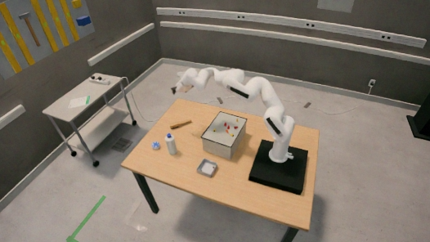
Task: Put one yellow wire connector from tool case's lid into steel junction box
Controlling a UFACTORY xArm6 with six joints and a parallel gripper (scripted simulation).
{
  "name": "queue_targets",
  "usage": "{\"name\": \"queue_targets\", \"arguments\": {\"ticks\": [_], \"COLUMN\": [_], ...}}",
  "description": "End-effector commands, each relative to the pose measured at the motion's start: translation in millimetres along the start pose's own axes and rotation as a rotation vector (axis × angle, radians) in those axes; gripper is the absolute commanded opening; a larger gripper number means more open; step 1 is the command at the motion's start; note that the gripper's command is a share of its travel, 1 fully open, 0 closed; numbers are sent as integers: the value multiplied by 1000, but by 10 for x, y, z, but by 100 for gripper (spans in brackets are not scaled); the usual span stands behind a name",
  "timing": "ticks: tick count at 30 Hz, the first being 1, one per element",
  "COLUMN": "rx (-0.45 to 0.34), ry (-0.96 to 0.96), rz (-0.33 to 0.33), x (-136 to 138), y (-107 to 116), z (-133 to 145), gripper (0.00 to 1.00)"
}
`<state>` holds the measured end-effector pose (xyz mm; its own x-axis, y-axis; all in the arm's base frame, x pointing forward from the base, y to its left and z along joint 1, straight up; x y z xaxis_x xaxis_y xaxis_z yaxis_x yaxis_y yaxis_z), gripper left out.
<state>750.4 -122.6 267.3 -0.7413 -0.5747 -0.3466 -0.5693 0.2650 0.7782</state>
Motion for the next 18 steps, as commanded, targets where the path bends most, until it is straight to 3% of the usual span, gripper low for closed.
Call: {"name": "queue_targets", "arguments": {"ticks": [1, 6, 8, 18], "rx": [-58, -120, -120, -228], "ry": [-162, -309, -309, -582], "rz": [63, 139, 139, 312], "x": [219, 455, 455, 1045], "y": [493, 891, 891, 1661], "z": [199, 447, 447, 1075], "gripper": [100, 100, 100, 100]}}
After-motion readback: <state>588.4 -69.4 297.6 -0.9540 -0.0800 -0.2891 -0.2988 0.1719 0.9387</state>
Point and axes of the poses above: the point where the finger pads meet when closed, its own y axis back along the fingers, its own x axis across the jaws, z = x × y, the point moved 2 cm from there along y, back along the fingers, and after that the axes turned 15 degrees about -y, right-handed, at the moved point
